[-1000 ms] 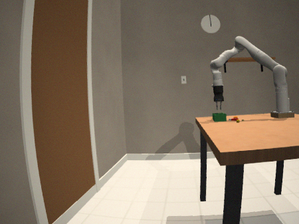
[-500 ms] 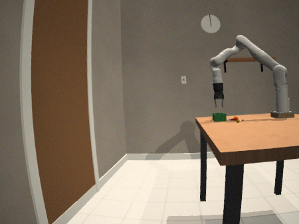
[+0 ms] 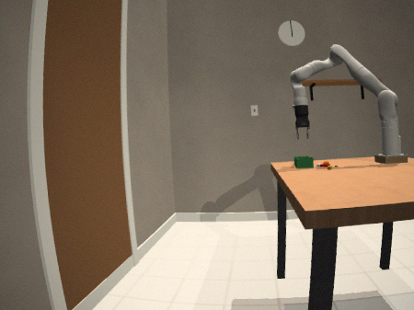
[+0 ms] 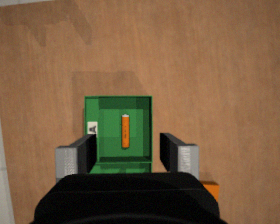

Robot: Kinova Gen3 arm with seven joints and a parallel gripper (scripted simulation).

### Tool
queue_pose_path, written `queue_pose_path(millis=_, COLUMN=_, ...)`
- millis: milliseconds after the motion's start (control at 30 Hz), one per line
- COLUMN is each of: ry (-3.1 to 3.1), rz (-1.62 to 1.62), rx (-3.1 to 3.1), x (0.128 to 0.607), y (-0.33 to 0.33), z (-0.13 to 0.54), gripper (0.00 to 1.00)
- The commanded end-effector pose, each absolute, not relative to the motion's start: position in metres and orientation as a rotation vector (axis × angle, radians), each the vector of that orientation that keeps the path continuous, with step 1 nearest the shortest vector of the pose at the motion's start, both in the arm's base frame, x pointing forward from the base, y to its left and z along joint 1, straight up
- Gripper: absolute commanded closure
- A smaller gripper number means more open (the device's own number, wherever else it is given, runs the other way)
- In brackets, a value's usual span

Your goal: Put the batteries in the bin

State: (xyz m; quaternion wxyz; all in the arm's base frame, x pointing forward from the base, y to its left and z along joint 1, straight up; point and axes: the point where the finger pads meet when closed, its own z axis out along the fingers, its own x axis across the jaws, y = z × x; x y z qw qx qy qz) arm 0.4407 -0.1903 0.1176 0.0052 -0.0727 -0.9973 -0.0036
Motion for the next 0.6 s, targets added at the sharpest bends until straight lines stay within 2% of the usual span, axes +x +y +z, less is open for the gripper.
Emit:
queue_pose_path(millis=0, ry=-3.135, rz=0.001, rx=-0.237, x=0.444, y=-0.194, z=0.133, gripper=0.0)
queue_pose_path(millis=567, ry=-3.135, rz=0.001, rx=-0.237, x=0.443, y=-0.194, z=0.182, gripper=0.0)
